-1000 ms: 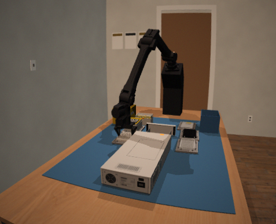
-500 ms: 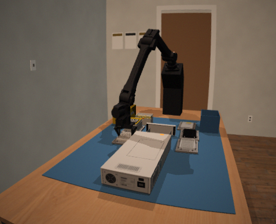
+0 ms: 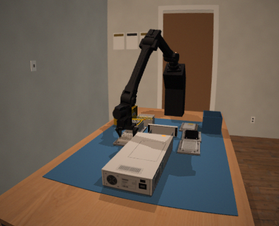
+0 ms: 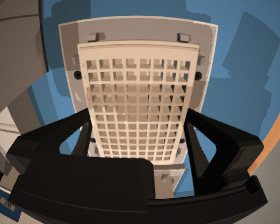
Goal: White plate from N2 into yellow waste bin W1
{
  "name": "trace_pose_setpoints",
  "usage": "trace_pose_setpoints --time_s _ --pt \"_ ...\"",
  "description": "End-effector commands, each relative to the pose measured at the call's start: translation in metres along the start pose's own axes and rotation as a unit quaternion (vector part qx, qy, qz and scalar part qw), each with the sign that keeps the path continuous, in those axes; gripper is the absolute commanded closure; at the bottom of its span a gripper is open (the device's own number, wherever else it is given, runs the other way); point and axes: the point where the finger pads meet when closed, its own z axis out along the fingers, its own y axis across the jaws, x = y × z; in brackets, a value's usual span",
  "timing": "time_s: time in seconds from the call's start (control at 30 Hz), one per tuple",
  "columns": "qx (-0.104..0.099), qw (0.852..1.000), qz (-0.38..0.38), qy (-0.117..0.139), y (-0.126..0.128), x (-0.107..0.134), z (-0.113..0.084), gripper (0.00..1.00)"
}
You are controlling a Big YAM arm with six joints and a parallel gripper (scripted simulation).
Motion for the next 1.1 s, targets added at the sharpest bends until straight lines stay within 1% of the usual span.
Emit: trace_pose_setpoints --time_s 0.0,0.2,0.37,0.4,0.53,0.67,0.8,0.93,0.97,1.03,1.07 --pt "0.002 1.000 0.005 -0.005 0.003 -0.007 0.002 1.00" --pt "0.004 1.000 0.006 -0.010 0.001 -0.012 -0.016 1.00" --pt "0.003 1.000 0.006 -0.006 0.001 -0.008 -0.013 1.00" --pt "0.003 1.000 0.007 -0.006 0.000 -0.009 -0.008 1.00" --pt "0.004 1.000 0.007 -0.009 0.000 -0.011 -0.020 1.00" --pt "0.004 1.000 0.007 -0.007 -0.001 -0.008 -0.015 1.00" --pt "0.005 1.000 0.007 -0.010 -0.002 -0.012 -0.021 1.00" --pt "0.005 1.000 0.008 -0.008 -0.003 -0.010 -0.020 1.00" --pt "0.004 1.000 0.009 -0.004 -0.002 -0.005 -0.013 1.00" --pt "0.004 1.000 0.009 -0.005 -0.002 -0.006 -0.018 1.00" --pt "0.005 1.000 0.009 -0.010 -0.004 -0.011 -0.028 1.00"
